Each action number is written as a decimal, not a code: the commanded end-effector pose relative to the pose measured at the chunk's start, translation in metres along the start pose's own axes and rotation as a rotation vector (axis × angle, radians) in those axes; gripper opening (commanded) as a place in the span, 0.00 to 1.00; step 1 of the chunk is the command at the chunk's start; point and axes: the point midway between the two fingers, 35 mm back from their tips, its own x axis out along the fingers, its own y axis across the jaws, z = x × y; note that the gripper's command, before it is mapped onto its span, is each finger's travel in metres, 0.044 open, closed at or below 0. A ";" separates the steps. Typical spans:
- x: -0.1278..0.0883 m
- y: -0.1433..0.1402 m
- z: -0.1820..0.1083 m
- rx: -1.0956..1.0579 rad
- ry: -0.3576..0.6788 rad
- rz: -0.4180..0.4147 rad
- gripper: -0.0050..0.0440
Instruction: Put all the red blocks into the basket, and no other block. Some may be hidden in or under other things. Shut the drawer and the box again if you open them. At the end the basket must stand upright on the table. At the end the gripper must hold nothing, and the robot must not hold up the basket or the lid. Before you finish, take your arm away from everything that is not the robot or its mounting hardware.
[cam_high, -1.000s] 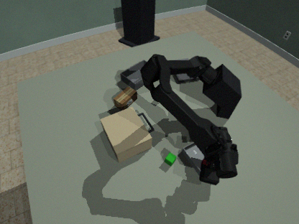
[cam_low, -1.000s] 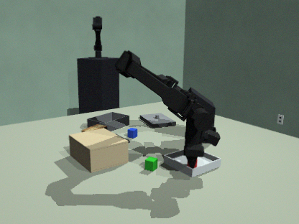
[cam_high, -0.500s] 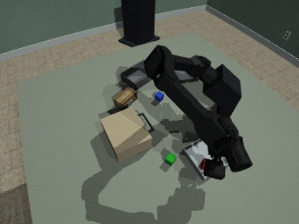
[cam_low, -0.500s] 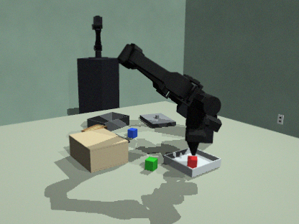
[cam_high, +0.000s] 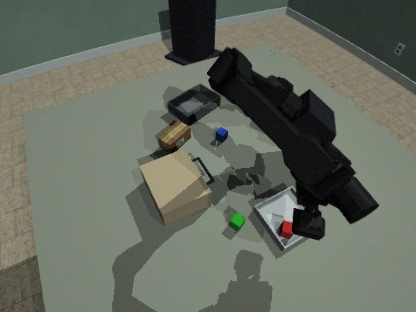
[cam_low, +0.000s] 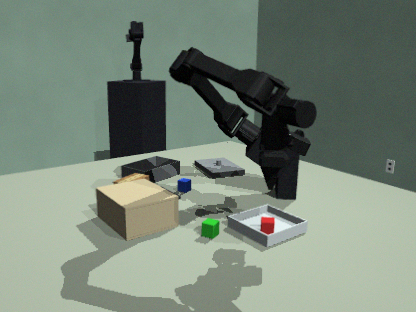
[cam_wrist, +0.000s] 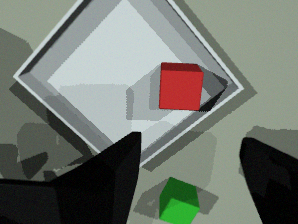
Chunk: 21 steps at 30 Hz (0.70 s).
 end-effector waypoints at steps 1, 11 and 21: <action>-0.004 0.008 -0.004 0.075 -0.003 0.001 1.00; -0.004 0.013 -0.084 0.606 -0.003 0.002 1.00; -0.004 0.040 -0.171 0.939 -0.003 0.002 1.00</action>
